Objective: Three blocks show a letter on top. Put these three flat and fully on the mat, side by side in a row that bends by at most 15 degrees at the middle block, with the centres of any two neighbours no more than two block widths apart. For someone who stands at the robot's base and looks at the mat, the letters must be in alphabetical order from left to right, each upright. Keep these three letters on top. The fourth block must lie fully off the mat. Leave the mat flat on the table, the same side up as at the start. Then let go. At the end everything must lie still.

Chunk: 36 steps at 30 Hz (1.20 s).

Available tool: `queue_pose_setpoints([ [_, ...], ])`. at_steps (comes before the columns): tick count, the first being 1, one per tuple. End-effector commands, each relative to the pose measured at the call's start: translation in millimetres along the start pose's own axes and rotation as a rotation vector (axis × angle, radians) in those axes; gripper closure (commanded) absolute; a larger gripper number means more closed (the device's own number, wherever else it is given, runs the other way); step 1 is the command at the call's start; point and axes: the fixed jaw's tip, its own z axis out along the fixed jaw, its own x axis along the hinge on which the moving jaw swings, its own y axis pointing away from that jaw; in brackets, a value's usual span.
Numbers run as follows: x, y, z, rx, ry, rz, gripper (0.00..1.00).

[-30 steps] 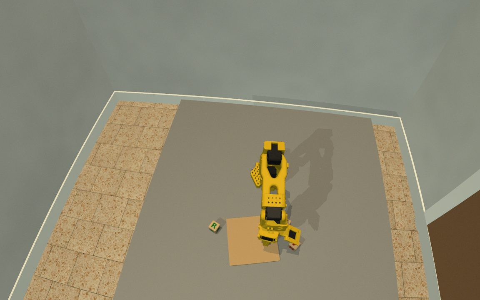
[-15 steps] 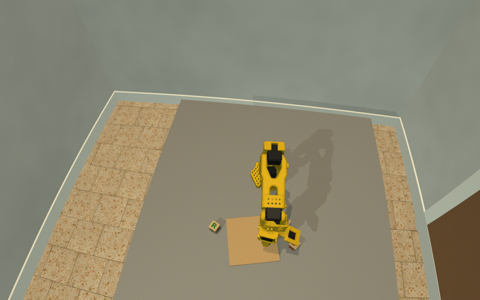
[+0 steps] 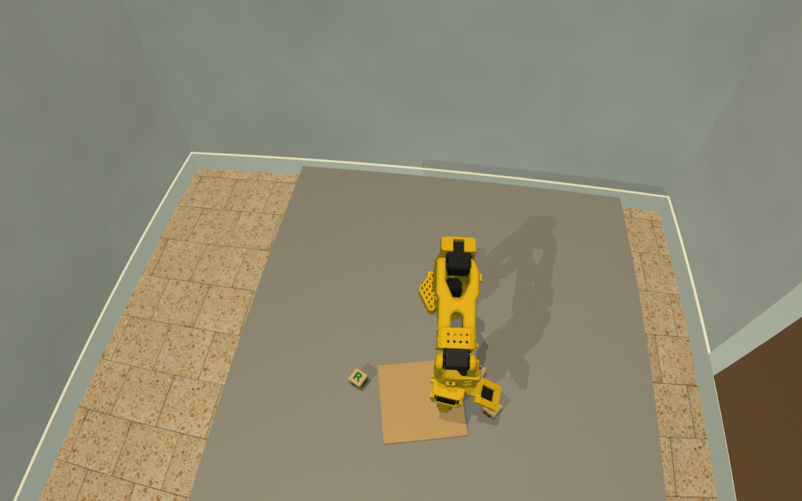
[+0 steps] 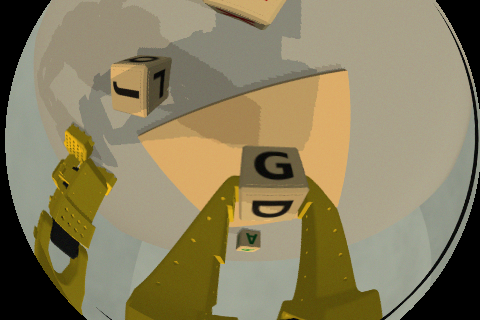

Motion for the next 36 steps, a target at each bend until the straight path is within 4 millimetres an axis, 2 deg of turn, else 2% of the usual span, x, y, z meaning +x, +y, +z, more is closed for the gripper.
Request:
queue_pose_setpoints([
  [1,-1.1,-7.1,-7.5,0.058,-0.013,0.000,1.00],
  [36,-1.4,-7.6,4.6,0.058,-0.013,0.000,1.00],
])
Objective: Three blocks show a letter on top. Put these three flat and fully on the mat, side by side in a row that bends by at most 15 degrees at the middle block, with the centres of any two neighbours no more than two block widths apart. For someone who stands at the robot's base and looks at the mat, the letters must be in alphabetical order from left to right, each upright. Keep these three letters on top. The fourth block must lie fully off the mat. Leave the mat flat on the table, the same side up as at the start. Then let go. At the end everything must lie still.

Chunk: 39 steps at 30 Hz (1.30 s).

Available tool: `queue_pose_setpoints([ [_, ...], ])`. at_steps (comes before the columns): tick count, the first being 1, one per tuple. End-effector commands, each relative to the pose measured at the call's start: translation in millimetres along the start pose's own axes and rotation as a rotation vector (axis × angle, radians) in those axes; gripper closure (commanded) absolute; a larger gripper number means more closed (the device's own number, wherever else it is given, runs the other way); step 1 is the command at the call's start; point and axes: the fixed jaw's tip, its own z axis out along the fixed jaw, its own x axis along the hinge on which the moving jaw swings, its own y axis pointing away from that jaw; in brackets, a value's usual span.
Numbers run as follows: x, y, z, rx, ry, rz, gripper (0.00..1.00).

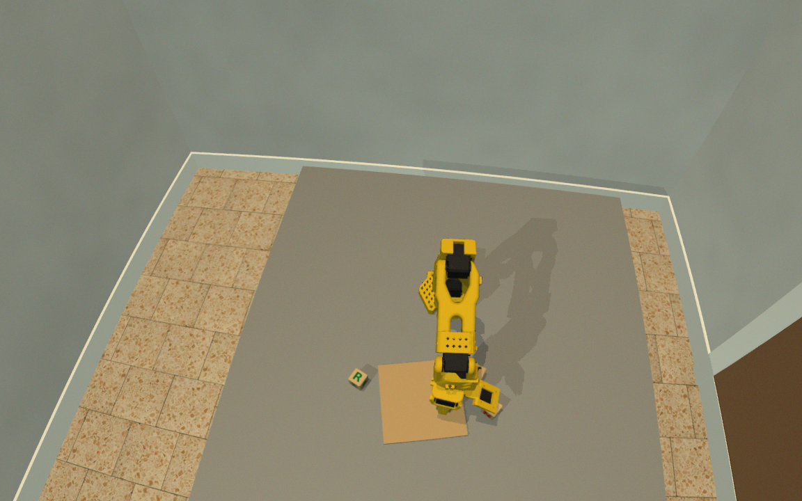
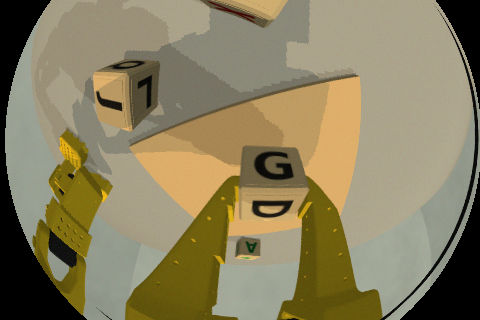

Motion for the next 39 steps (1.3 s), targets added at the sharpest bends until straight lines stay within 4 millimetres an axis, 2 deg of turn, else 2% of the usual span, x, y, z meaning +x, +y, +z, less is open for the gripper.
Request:
queue_pose_setpoints([
  [1,-1.3,-7.5,-7.6,0.058,-0.013,0.000,1.00],
  [19,-1.4,-7.7,-3.5,0.058,-0.013,0.000,1.00],
  [29,-1.4,-7.7,-3.5,0.058,-0.013,0.000,0.87],
  [39,-1.4,-7.7,-3.5,0.058,-0.013,0.000,0.85],
])
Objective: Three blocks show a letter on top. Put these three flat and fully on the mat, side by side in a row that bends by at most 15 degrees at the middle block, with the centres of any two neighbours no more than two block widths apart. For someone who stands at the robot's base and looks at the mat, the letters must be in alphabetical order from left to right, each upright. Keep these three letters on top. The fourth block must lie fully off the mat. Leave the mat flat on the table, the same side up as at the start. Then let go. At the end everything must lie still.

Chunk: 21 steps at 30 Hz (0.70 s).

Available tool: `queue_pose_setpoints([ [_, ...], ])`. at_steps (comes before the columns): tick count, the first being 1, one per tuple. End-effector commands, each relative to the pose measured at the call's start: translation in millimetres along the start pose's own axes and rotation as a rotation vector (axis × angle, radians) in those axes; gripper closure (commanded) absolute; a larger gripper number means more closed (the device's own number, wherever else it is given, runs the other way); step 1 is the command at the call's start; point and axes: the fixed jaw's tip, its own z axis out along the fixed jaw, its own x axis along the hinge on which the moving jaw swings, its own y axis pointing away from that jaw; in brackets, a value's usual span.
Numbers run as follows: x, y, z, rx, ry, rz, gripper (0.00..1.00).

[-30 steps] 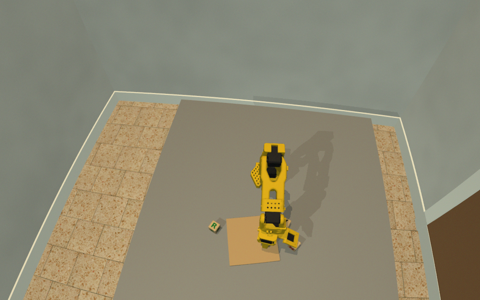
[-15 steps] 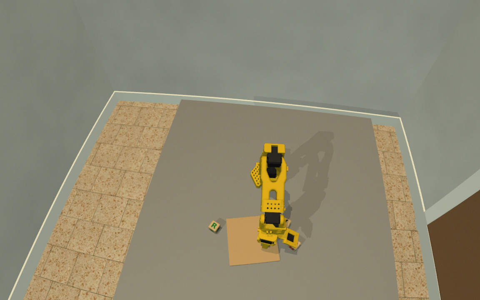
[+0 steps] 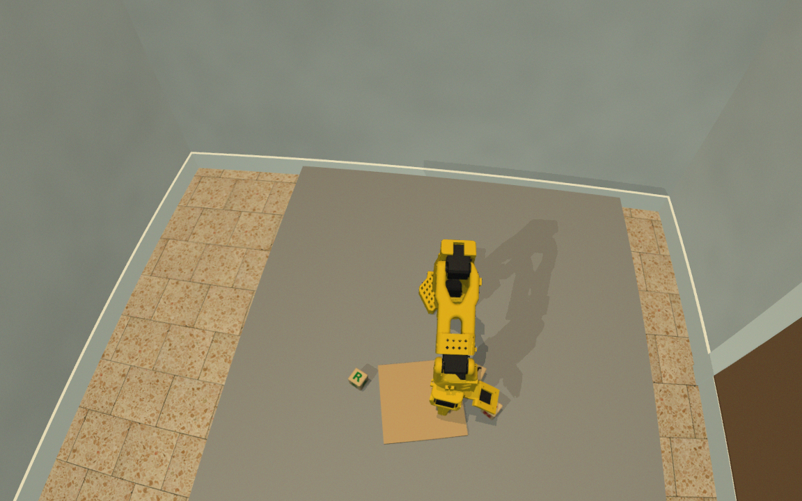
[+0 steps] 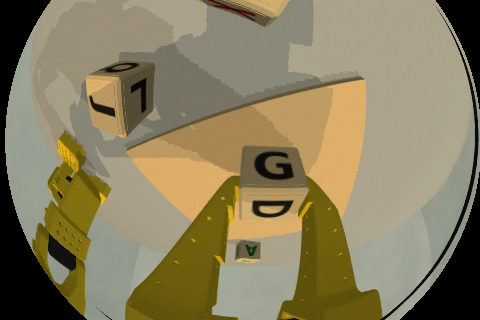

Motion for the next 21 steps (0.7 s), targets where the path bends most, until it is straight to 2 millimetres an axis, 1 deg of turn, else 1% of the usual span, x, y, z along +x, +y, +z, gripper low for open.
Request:
queue_pose_setpoints([
  [1,-1.4,-7.9,-8.2,0.057,-0.013,0.000,0.85],
  [21,-1.4,-7.9,-8.2,0.057,-0.013,0.000,0.68],
])
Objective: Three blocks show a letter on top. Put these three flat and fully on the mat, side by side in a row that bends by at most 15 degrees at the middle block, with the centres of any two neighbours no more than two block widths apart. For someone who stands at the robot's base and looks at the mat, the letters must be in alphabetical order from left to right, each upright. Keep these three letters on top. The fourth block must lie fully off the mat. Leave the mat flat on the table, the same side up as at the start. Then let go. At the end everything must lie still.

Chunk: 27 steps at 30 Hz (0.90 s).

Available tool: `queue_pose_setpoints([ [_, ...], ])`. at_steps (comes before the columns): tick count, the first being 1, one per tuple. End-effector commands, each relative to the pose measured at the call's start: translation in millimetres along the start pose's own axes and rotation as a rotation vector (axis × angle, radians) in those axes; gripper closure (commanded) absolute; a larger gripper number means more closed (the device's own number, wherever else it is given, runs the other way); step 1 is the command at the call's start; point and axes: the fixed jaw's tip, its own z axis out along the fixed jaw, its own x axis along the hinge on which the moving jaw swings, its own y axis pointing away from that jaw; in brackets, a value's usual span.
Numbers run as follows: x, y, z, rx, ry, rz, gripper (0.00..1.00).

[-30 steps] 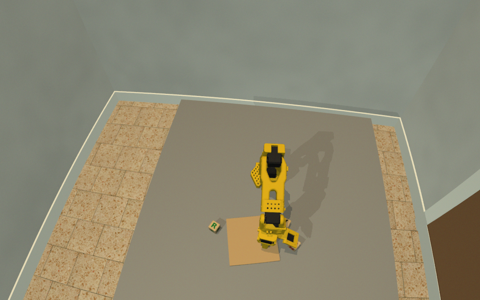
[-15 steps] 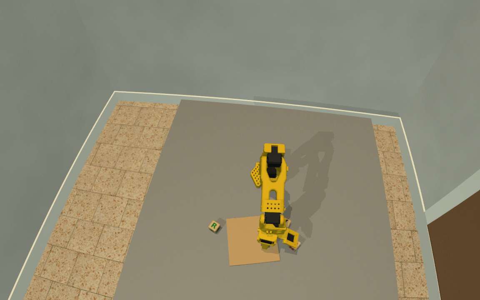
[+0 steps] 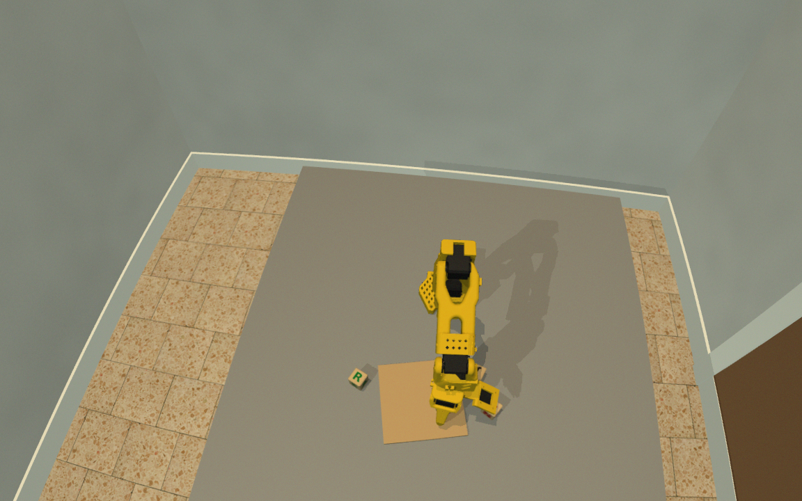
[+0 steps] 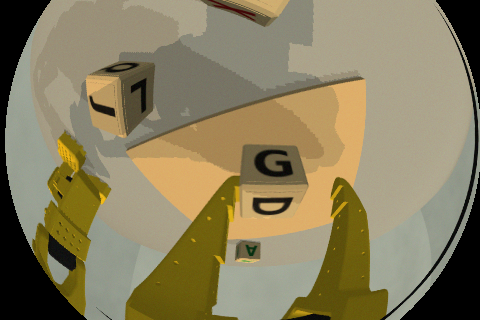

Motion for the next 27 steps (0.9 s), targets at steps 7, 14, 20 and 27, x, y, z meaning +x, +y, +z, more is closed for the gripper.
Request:
queue_pose_setpoints([
  [7,-1.4,-7.9,-8.2,0.057,-0.013,0.000,0.67],
  [14,-1.5,-8.4,-11.6,0.057,-0.013,0.000,0.67],
  [20,-1.7,-9.5,-27.1,0.057,-0.013,0.000,0.67],
  [27,-1.6,-8.8,-45.6,0.057,-0.013,0.000,0.67],
])
